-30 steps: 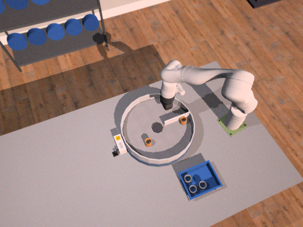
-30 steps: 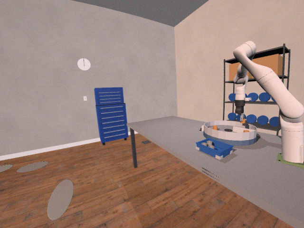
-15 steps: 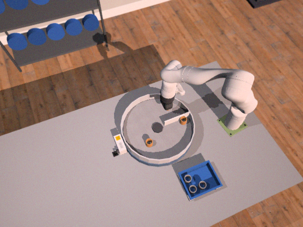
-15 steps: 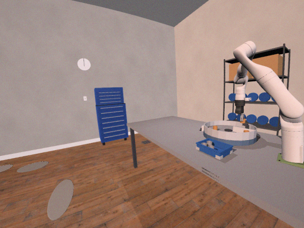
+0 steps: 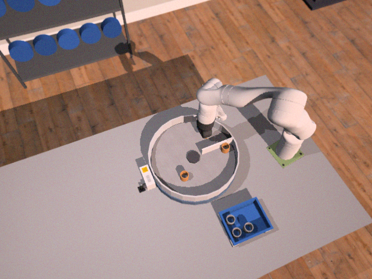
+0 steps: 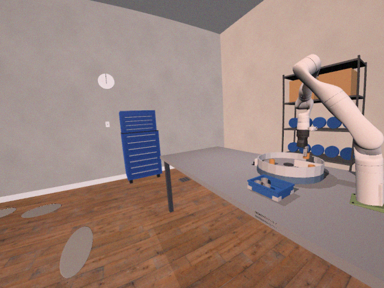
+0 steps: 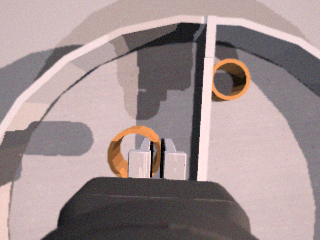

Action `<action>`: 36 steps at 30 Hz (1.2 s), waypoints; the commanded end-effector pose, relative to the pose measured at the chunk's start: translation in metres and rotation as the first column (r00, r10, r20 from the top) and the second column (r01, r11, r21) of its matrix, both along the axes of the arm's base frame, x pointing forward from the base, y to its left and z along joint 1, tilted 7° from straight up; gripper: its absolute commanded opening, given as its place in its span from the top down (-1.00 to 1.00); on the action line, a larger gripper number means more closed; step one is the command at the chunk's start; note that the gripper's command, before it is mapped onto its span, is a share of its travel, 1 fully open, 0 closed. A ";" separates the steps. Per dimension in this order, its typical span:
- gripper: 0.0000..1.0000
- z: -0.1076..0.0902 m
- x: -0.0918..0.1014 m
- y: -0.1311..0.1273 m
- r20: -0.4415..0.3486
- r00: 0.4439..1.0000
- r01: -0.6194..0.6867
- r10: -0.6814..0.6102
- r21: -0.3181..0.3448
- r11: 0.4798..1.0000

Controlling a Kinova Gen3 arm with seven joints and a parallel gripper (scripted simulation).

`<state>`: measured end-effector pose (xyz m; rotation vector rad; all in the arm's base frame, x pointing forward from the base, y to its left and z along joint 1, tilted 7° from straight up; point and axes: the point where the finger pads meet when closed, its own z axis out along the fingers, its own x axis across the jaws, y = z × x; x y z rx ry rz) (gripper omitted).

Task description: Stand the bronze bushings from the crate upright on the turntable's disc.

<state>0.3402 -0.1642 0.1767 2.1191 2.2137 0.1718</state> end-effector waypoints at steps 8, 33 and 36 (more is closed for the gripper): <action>1.00 -0.002 0.001 -0.002 0.001 1.000 0.001 -0.001 -0.004 1.000; 1.00 -0.002 0.001 -0.003 0.001 1.000 0.000 0.000 -0.004 1.000; 1.00 -0.002 0.003 -0.004 0.003 1.000 -0.001 0.001 -0.006 1.000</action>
